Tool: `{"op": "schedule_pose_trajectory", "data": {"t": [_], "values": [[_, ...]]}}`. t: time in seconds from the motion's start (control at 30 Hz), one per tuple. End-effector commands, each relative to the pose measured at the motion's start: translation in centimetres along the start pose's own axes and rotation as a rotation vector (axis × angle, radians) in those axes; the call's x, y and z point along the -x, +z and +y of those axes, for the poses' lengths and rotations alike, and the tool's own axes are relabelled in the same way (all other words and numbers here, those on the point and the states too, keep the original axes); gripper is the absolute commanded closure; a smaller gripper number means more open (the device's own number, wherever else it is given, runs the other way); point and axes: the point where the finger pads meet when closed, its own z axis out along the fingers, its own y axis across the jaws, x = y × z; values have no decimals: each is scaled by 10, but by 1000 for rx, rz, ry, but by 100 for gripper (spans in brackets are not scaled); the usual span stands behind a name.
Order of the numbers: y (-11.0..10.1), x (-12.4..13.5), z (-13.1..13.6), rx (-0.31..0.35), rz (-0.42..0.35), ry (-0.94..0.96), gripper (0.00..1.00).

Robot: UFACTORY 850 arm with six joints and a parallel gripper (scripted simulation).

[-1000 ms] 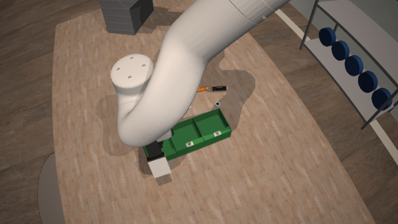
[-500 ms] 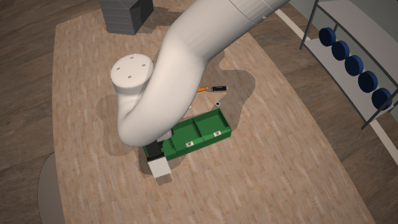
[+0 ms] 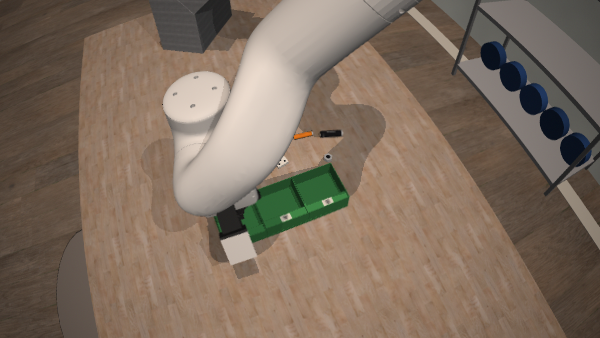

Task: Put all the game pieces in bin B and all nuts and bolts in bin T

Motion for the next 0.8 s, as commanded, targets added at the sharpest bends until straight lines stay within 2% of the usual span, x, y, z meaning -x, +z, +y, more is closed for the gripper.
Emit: {"op": "schedule_pose_trajectory", "data": {"t": [0.0, 0.2, 0.4, 0.57, 0.77], "values": [[-4, -1, 0, 0, 1, 0, 93], [-12, -1, 0, 0, 1, 0, 93], [-35, -1, 0, 0, 1, 0, 93], [-35, -1, 0, 0, 1, 0, 93], [-35, 3, -30, 0, 1, 0, 93]]}}
